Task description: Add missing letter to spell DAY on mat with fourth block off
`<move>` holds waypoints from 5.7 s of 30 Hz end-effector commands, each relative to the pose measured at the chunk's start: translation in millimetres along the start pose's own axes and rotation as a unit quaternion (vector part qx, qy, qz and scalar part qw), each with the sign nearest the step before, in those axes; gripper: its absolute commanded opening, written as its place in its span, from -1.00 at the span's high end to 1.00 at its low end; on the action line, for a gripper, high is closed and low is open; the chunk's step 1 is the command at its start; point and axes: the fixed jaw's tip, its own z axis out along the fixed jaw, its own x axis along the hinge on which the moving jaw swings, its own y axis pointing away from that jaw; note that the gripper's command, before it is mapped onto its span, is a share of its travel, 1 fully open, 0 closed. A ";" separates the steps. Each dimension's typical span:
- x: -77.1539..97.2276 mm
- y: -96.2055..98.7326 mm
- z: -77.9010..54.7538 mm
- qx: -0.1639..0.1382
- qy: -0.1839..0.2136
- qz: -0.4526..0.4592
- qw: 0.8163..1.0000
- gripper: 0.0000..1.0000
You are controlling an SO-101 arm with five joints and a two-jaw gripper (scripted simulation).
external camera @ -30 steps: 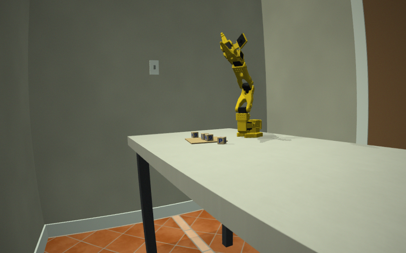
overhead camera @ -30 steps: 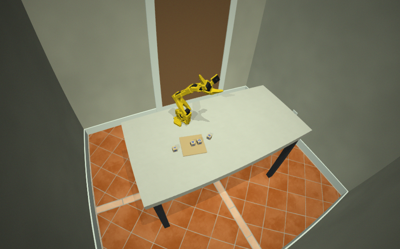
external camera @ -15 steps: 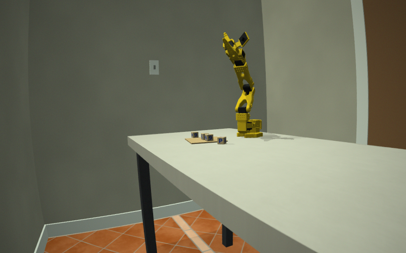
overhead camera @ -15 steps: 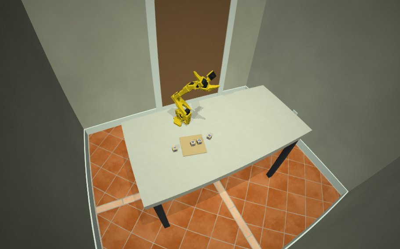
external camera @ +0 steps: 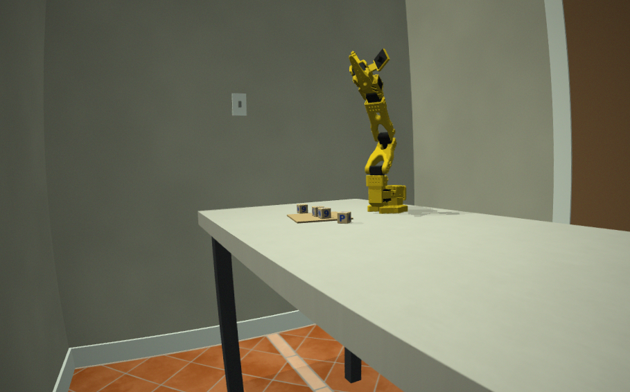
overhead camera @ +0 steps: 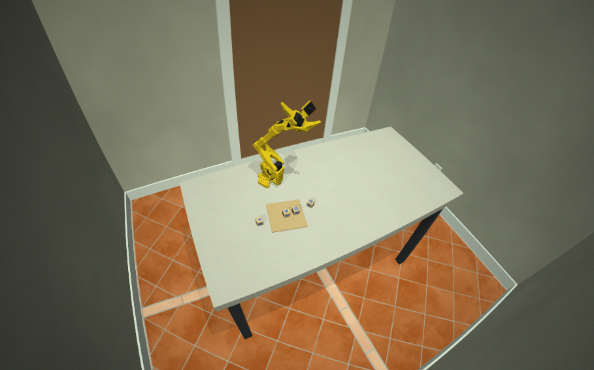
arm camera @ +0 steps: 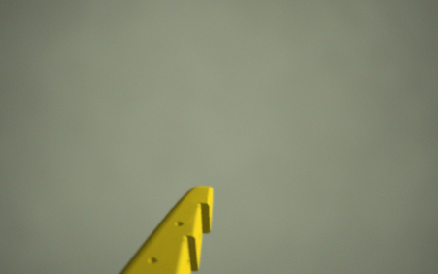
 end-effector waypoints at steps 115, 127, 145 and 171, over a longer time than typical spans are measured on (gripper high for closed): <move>69.0 51.9 -25.9 -0.127 0.217 0.150 0.956 -1.00; 84.0 65.1 -35.0 -0.149 0.270 0.181 0.934 -1.00; 101.7 80.5 -49.3 -0.170 0.339 0.221 0.899 -1.00; 128.0 104.3 -81.1 -0.190 0.461 0.288 0.818 -1.00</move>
